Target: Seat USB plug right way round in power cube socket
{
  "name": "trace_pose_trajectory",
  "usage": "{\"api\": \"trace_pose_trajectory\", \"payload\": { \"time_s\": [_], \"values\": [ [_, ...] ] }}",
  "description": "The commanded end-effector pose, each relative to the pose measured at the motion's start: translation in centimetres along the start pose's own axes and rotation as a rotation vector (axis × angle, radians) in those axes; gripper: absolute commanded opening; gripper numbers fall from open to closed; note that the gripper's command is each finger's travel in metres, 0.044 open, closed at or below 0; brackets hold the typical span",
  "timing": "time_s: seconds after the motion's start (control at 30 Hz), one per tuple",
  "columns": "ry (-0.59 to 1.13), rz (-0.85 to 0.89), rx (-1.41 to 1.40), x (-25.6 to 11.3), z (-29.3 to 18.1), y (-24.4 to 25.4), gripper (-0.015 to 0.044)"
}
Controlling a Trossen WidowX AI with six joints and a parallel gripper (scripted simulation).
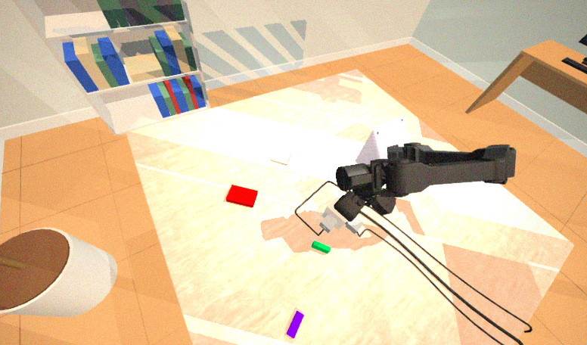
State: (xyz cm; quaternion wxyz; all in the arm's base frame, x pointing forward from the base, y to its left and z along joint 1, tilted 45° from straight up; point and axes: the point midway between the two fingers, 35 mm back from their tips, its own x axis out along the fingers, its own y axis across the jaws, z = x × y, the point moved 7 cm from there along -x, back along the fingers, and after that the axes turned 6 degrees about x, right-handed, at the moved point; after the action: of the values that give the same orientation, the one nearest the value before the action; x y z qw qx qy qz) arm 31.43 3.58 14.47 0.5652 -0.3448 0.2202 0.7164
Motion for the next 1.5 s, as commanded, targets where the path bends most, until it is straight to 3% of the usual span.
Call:
{"api": "trace_pose_trajectory", "payload": {
  "time_s": [0.0,1.47],
  "values": [
    [0.001,-0.001,0.003,0.03,0.00,0.01,0.0000],
    [0.001,-0.001,0.003,0.56,0.03,0.01,0.0000]
  ]
}}
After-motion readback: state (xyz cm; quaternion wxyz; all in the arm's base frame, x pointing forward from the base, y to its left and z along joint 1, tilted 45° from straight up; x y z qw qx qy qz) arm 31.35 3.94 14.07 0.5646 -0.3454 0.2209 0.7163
